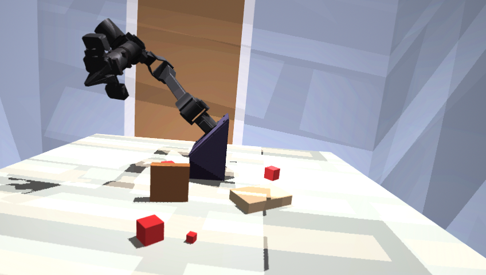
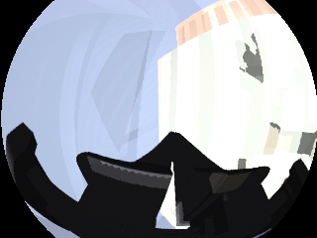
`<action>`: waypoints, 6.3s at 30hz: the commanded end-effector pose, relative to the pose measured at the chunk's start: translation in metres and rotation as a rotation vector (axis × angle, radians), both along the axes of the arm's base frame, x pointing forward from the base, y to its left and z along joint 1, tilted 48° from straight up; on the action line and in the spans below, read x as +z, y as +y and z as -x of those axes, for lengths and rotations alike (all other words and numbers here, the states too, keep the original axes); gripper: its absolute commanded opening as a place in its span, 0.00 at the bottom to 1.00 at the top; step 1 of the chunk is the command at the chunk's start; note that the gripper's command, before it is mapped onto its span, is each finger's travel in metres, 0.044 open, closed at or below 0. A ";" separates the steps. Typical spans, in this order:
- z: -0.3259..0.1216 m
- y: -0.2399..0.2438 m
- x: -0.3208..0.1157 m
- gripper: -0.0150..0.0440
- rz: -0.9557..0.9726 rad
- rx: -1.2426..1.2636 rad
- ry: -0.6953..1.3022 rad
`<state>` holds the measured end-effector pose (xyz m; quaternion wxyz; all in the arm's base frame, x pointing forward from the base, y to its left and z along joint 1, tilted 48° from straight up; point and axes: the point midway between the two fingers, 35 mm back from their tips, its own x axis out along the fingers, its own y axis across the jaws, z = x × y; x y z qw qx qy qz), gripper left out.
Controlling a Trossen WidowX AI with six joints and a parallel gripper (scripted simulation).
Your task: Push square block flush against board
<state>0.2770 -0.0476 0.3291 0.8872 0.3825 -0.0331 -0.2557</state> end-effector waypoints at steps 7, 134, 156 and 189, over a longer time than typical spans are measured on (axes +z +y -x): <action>-0.019 0.009 -0.045 0.25 0.142 0.030 0.284; -0.028 0.003 -0.282 0.25 1.008 0.543 1.850; -0.003 0.036 -0.249 0.25 1.007 0.544 1.851; -0.003 0.036 -0.249 0.25 1.007 0.544 1.851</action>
